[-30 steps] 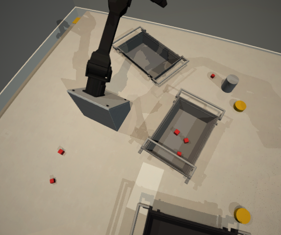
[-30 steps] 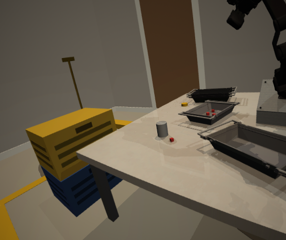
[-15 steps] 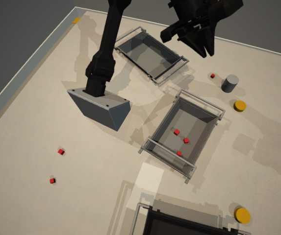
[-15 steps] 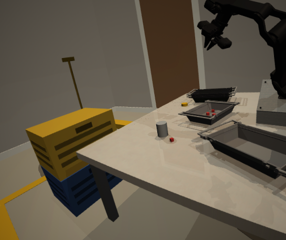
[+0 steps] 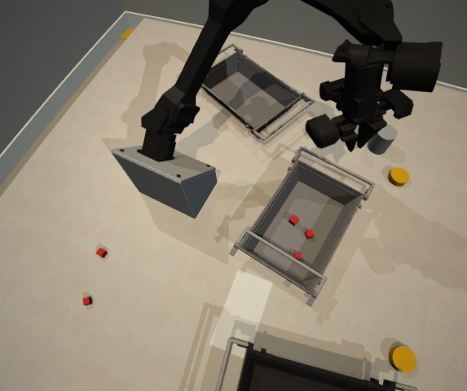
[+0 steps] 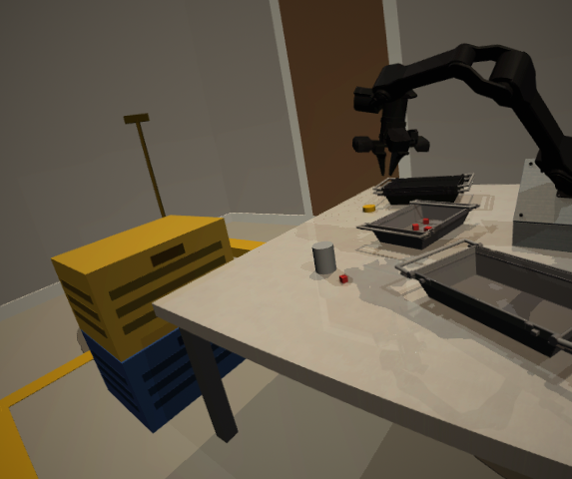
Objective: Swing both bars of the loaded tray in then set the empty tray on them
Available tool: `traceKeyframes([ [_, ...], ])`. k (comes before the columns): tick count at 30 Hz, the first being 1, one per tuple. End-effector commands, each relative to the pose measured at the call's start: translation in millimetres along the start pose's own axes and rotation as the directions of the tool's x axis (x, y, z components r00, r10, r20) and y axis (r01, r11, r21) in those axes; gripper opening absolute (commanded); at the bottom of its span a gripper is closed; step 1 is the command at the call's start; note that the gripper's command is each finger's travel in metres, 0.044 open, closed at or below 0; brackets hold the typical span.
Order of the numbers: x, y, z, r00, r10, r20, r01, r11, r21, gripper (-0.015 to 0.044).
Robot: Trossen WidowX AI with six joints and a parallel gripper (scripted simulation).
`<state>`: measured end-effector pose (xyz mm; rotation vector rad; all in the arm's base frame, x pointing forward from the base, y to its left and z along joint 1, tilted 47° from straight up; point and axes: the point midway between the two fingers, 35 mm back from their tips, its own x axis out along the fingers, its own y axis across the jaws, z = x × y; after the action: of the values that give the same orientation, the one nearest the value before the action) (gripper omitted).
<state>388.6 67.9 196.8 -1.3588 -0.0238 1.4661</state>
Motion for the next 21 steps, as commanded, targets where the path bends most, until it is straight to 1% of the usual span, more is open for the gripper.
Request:
traceKeyframes([
  [1,44,-10,23,0.993,0.055,0.104,-0.024,0.96,-0.28,0.0082],
  [4,83,-14,49,0.974,0.117,0.193,0.001,0.851,-0.525,0.0082],
  [6,96,-15,58,0.965,0.139,0.222,0.028,0.788,-0.614,0.0082],
  [15,98,-15,59,0.964,0.142,0.225,0.032,0.78,-0.625,0.0082],
  [21,118,-12,63,0.964,0.142,0.225,0.031,0.78,-0.625,0.0082],
])
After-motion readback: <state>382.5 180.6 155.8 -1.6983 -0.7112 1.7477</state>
